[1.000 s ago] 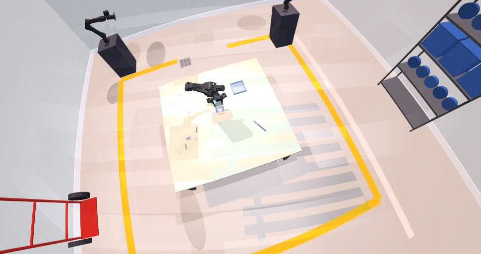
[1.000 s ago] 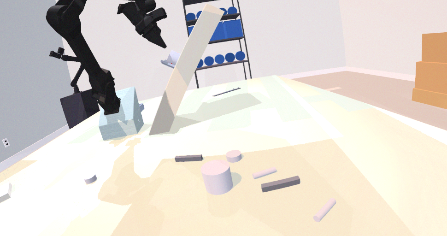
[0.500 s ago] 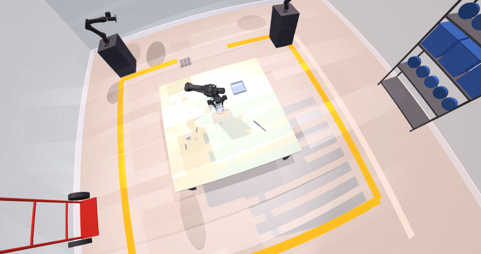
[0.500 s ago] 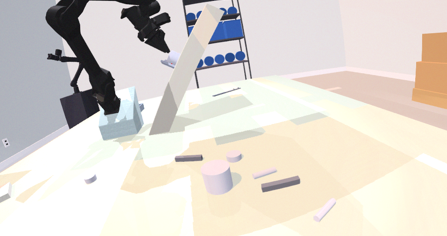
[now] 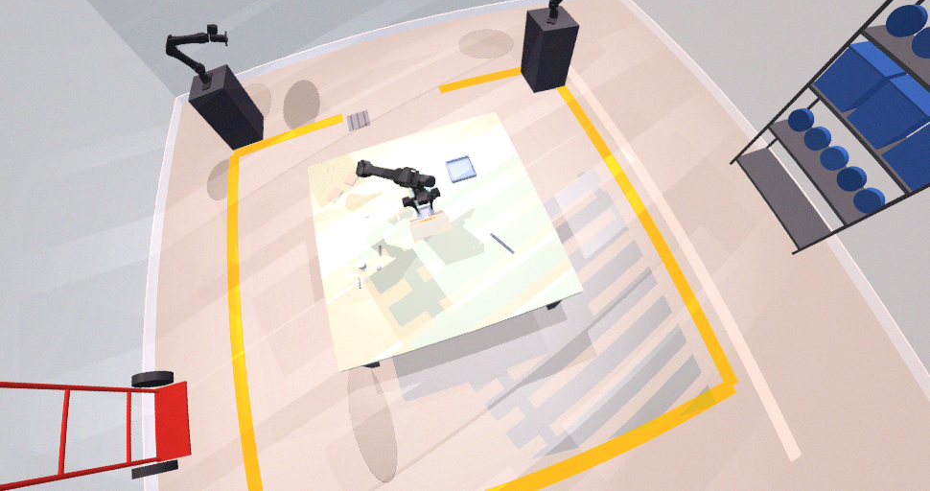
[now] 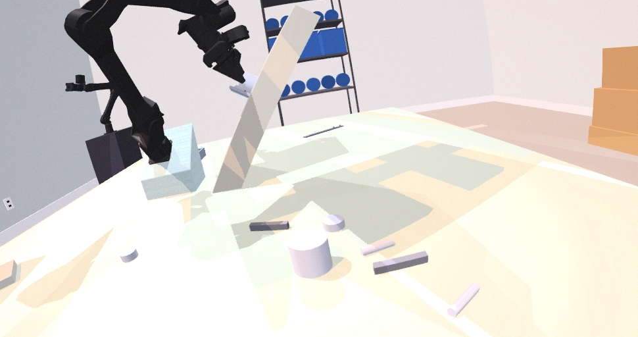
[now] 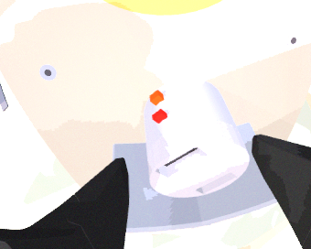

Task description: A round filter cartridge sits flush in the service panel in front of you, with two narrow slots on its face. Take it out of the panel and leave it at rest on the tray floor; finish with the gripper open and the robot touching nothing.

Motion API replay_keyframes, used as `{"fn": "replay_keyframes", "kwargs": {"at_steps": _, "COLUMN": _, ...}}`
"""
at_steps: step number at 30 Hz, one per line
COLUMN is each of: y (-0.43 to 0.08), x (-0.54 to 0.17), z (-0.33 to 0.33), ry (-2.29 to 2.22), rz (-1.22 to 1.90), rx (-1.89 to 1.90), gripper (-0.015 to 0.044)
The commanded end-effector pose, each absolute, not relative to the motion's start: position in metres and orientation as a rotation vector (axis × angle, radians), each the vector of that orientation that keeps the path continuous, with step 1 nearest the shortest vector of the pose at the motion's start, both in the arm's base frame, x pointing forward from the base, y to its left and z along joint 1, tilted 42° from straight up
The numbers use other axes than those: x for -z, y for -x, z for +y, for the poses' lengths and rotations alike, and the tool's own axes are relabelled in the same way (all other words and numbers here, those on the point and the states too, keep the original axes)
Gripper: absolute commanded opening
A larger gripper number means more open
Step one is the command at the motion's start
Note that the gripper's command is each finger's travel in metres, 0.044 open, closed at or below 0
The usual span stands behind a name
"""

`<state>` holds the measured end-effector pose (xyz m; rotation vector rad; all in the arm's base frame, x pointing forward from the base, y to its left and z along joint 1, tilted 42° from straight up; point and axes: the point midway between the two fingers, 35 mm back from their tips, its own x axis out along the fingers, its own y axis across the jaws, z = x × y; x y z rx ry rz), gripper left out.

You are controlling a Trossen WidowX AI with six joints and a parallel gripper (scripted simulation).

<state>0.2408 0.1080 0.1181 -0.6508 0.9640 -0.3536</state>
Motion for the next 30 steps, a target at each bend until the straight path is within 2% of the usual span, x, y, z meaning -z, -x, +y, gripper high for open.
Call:
{"fn": "replay_keyframes", "kwargs": {"at_steps": 1, "y": -0.244, "x": -0.115, "z": 0.103, "ry": 0.656, "rz": 0.960, "rx": 0.359, "gripper": 0.0305}}
{"fn": "replay_keyframes", "kwargs": {"at_steps": 2, "y": -0.244, "x": -0.115, "z": 0.103, "ry": 0.656, "rz": 0.960, "rx": 0.359, "gripper": 0.0305}}
{"fn": "replay_keyframes", "kwargs": {"at_steps": 4, "y": -0.242, "x": -0.117, "z": 0.106, "ry": 0.651, "rz": 0.964, "rx": 0.355, "gripper": 0.0252}}
{"fn": "replay_keyframes", "kwargs": {"at_steps": 15, "y": -0.242, "x": -0.117, "z": 0.106, "ry": 0.651, "rz": 0.964, "rx": 0.355, "gripper": 0.0179}}
{"fn": "replay_keyframes", "kwargs": {"at_steps": 22, "y": -0.247, "x": -0.122, "z": 0.111, "ry": 0.652, "rz": 0.964, "rx": 0.355, "gripper": 0.0000}}
{"fn": "replay_keyframes", "kwargs": {"at_steps": 30, "y": -0.254, "x": -0.135, "z": 0.122, "ry": 0.654, "rz": 0.963, "rx": 0.352, "gripper": 0.0000}}
